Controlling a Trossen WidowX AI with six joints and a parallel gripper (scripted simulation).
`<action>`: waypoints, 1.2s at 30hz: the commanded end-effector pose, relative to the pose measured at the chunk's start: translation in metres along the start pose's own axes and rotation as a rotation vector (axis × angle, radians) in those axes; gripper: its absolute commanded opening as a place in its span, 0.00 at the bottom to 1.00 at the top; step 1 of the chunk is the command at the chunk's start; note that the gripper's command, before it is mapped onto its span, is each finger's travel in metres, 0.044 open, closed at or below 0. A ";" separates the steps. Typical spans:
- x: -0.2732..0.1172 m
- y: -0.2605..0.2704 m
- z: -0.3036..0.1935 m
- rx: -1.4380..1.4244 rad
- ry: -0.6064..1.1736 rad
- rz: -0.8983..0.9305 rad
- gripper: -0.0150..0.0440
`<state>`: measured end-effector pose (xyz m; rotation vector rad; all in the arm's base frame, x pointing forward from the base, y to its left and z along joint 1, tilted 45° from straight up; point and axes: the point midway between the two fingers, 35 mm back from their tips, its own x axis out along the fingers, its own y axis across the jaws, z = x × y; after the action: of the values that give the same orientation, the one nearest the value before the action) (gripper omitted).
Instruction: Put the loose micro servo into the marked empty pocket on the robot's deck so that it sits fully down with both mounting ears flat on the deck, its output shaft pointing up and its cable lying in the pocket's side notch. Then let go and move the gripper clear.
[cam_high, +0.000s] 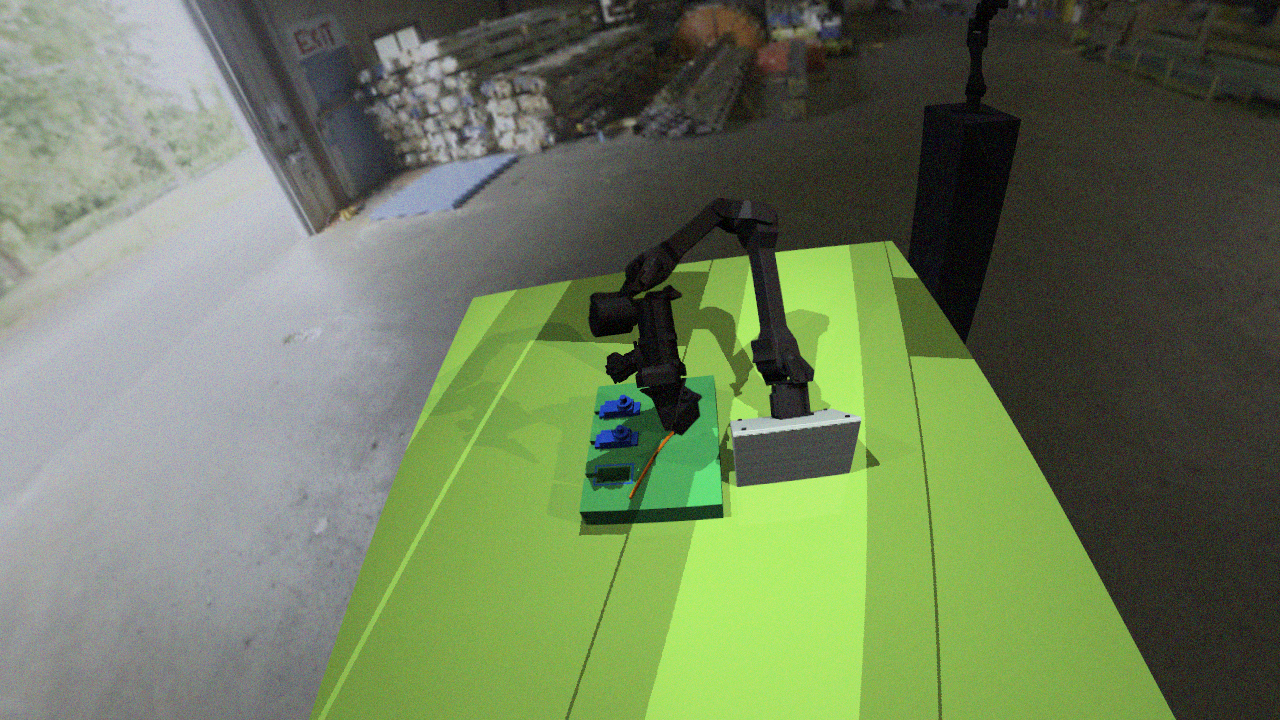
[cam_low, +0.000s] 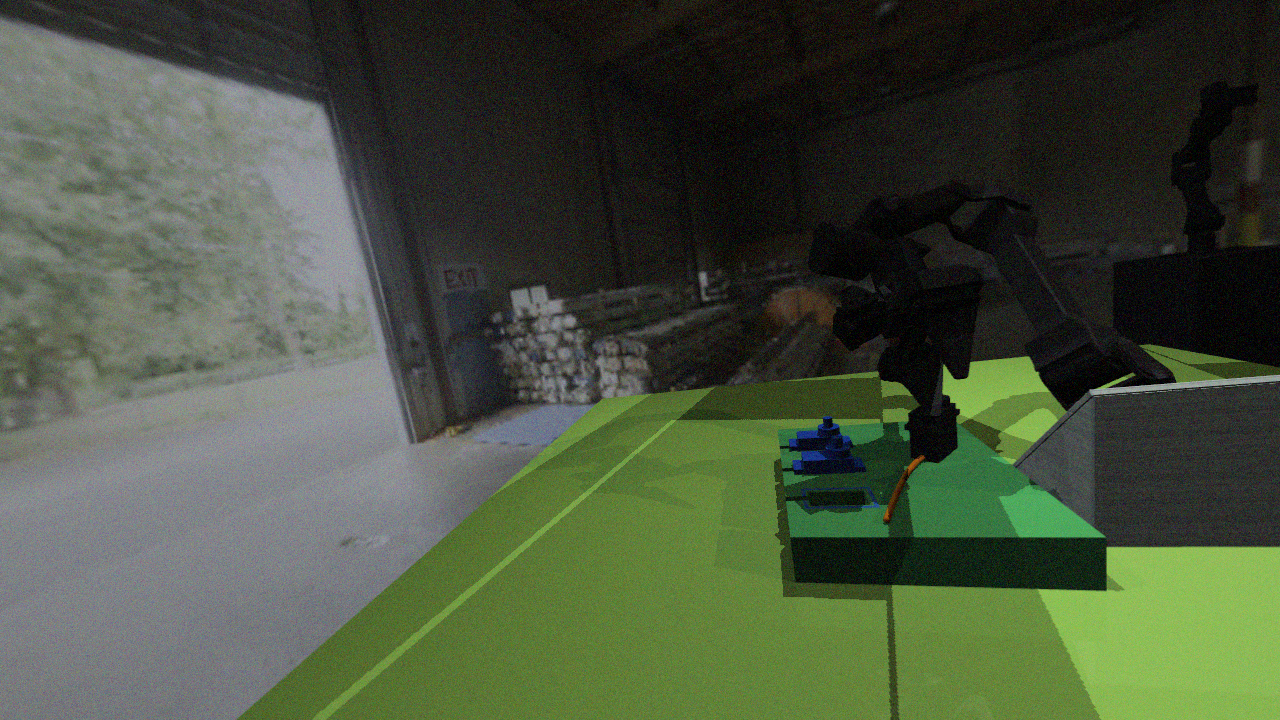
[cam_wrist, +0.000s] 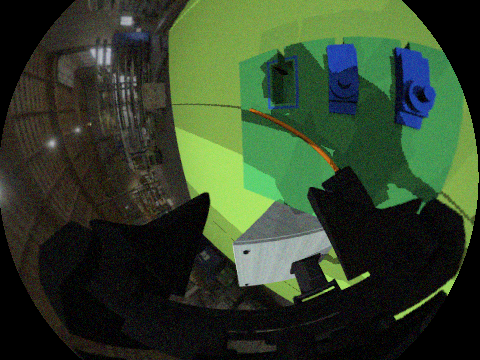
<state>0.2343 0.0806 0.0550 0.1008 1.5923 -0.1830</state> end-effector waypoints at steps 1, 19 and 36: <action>-0.001 -0.006 -0.003 -0.096 0.024 -0.092 1.00; -0.017 -0.025 -0.010 -0.529 0.164 -0.455 1.00; -0.038 -0.032 -0.006 -0.826 0.283 -0.679 1.00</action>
<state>0.2223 0.0529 0.0926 -1.0663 1.8150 -0.0245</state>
